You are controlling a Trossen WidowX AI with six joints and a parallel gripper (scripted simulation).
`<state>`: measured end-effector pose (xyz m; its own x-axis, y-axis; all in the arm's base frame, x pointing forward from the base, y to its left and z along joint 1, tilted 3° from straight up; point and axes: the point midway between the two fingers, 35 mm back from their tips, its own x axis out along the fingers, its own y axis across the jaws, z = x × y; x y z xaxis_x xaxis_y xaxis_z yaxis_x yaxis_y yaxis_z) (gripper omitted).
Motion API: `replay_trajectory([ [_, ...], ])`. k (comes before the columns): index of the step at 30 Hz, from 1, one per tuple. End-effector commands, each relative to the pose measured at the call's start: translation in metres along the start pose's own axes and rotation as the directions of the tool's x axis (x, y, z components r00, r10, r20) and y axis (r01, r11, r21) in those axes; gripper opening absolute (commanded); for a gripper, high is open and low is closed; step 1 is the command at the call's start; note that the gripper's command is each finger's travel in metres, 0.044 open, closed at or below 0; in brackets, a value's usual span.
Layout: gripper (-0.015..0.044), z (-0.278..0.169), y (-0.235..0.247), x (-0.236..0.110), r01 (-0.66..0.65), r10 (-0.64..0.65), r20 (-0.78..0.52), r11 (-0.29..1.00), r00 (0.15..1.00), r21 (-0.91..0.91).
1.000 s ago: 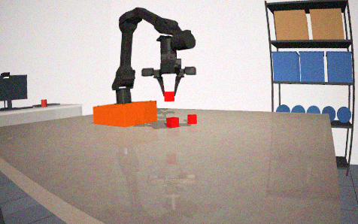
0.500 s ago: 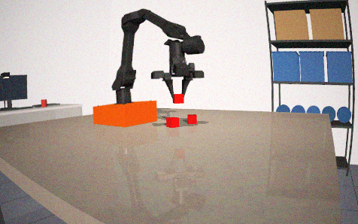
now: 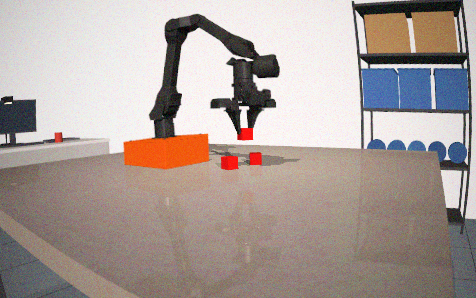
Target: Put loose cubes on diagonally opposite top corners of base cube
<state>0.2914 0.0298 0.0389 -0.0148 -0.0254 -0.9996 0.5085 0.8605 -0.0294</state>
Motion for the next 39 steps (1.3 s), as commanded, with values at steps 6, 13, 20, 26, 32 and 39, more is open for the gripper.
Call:
replay_trajectory([
  [6,0.0105,-0.021,0.023,0.007,-0.006,0.005,-0.006,0.987,1.0,-0.161],
  [13,0.0105,-0.037,0.038,0.012,-0.007,0.005,-0.007,0.962,1.0,-0.272],
  [20,0.0105,-0.038,0.039,0.012,-0.007,0.005,-0.008,0.959,1.0,-0.282],
  [26,0.0105,-0.038,0.039,0.012,-0.007,0.005,-0.008,0.959,1.0,-0.282],
  [32,0.0105,-0.039,0.039,0.023,-0.007,0.005,-0.008,0.959,1.0,-0.283],
  [39,0.0105,-0.039,0.038,0.039,-0.007,0.005,-0.008,0.959,1.0,-0.285],
])
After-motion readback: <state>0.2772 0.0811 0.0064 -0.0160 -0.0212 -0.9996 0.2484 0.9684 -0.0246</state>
